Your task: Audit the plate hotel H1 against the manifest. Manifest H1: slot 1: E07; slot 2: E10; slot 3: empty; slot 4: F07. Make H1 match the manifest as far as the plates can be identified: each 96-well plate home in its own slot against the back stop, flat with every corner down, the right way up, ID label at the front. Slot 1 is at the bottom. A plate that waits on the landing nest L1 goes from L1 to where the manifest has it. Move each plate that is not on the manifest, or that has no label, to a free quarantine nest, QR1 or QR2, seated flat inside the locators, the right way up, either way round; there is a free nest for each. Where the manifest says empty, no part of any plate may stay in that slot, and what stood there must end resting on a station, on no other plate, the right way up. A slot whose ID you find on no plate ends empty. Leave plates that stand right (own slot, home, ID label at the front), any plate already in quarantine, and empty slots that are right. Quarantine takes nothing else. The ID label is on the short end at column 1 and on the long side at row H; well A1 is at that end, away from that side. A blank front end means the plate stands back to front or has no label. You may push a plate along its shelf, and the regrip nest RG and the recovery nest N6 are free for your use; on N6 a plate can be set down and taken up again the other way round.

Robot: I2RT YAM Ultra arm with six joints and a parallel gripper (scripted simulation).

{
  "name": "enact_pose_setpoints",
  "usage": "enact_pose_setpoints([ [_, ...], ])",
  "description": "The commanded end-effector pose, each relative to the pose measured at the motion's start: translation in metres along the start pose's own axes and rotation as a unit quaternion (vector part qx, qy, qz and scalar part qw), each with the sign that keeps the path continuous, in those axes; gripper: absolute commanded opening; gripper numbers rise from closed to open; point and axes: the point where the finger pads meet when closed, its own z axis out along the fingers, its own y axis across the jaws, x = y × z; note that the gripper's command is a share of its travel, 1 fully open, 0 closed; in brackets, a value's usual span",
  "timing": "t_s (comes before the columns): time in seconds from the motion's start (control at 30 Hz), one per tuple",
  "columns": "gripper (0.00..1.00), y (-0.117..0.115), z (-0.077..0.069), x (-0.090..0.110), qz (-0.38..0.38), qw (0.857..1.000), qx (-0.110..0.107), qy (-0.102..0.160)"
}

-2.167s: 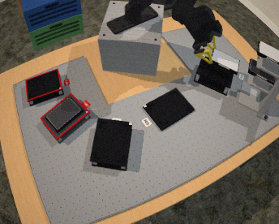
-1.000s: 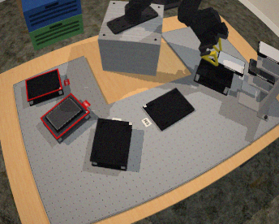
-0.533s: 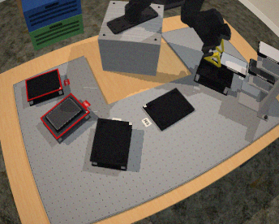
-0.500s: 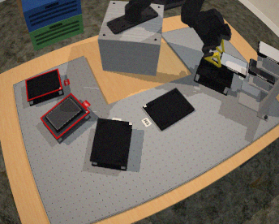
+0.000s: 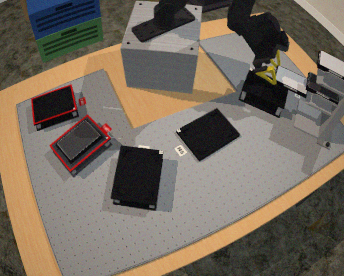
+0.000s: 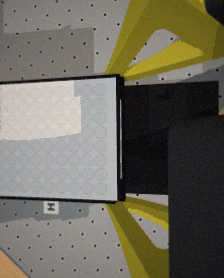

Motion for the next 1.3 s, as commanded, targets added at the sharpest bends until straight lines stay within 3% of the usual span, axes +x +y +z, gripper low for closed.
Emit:
enact_pose_setpoints([
  [0.0,0.86,0.001,0.005,-0.015,0.001,1.000,-0.001,-0.013],
  [0.43,0.86,0.001,0.014,-0.019,-0.001,1.000,-0.001,-0.008],
  [0.47,0.86,0.003,0.010,-0.035,0.004,1.000,-0.003,-0.030],
  [0.7,0.86,0.003,0.019,-0.023,-0.003,1.000,-0.003,-0.007],
  [0.73,0.86,0.001,0.014,-0.023,0.001,1.000,-0.001,-0.010],
  [1.27,0.86,0.001,0.014,-0.023,0.001,1.000,-0.001,-0.010],
])
